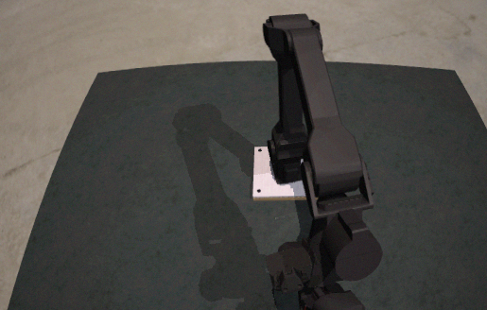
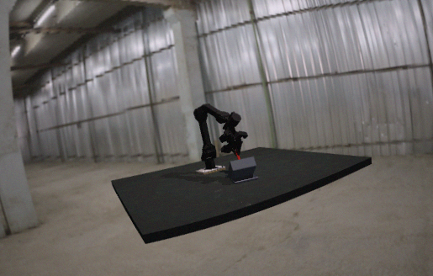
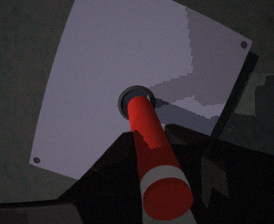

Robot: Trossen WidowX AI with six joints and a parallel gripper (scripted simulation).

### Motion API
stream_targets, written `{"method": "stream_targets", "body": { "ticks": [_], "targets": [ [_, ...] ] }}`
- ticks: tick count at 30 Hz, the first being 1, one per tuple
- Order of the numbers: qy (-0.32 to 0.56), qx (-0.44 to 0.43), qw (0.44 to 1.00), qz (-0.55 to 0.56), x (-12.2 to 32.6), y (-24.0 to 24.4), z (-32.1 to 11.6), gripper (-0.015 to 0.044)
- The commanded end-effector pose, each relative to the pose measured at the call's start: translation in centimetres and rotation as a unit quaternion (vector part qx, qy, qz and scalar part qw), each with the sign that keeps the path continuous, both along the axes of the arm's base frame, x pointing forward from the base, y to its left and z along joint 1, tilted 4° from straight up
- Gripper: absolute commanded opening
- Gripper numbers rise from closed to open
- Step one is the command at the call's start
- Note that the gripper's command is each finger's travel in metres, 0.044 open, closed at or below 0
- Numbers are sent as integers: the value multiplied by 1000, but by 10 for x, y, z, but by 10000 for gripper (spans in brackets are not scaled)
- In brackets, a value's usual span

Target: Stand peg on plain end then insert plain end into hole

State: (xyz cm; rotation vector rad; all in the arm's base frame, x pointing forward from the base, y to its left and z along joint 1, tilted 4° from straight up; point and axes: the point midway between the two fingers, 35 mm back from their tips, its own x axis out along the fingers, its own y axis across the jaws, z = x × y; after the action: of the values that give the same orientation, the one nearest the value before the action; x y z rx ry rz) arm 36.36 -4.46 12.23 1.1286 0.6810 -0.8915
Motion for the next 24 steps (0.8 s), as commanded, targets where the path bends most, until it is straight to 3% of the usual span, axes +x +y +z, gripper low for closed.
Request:
{"method": "stream_targets", "body": {
  "ticks": [1, 24],
  "targets": [
    [-1, 0, 1000, 1, 0, 0, 1, 0],
    [-2, 0, 1000, 0, 3, -1, -4, 0]
  ]
}}
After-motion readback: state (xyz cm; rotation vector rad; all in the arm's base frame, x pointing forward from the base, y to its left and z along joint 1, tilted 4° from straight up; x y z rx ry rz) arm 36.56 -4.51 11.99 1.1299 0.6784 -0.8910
